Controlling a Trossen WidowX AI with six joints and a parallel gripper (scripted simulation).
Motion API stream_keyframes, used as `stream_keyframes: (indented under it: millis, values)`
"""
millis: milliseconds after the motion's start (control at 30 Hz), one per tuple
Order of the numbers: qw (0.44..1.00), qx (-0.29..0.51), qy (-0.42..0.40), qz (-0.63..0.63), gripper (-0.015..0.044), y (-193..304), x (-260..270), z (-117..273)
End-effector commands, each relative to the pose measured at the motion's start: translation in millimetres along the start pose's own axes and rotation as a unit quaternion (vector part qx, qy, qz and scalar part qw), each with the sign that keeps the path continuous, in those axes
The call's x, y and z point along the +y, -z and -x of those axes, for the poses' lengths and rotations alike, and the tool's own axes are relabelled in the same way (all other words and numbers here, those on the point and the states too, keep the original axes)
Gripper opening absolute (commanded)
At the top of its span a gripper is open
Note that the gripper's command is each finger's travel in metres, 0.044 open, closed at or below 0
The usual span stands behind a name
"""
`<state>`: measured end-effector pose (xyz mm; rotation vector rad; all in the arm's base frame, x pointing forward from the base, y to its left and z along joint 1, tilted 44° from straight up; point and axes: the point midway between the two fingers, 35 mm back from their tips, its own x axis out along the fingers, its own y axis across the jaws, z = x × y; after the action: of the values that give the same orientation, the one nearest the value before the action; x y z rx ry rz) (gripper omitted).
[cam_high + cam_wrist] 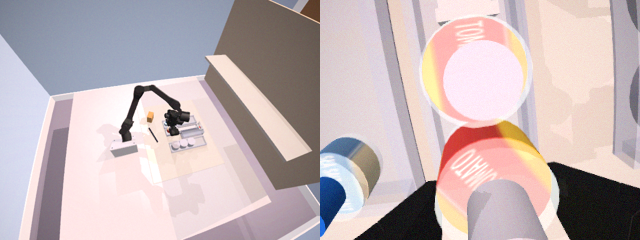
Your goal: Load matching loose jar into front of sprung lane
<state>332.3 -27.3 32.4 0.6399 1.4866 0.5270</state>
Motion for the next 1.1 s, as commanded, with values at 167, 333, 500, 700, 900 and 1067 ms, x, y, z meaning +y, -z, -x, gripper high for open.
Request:
stream_keyframes:
  millis: [167,333,500,700,900,1067]
  values:
    - [1.0,-0.01,-0.004,0.004,0.0,-6.5,1.8,1.1]
    - [1.0,-0.01,-0.004,0.004,0.0,-6.7,1.8,0.6]
    - [1.0,-0.01,-0.004,0.004,0.0,-6.8,1.8,-0.7]
    - [1.0,-0.01,-0.004,0.004,0.0,-6.9,1.8,-2.4]
    - [1.0,-0.01,-0.004,0.004,0.0,-6.9,1.9,-4.1]
    - [1.0,-0.01,-0.004,0.004,0.0,-6.9,1.9,-5.5]
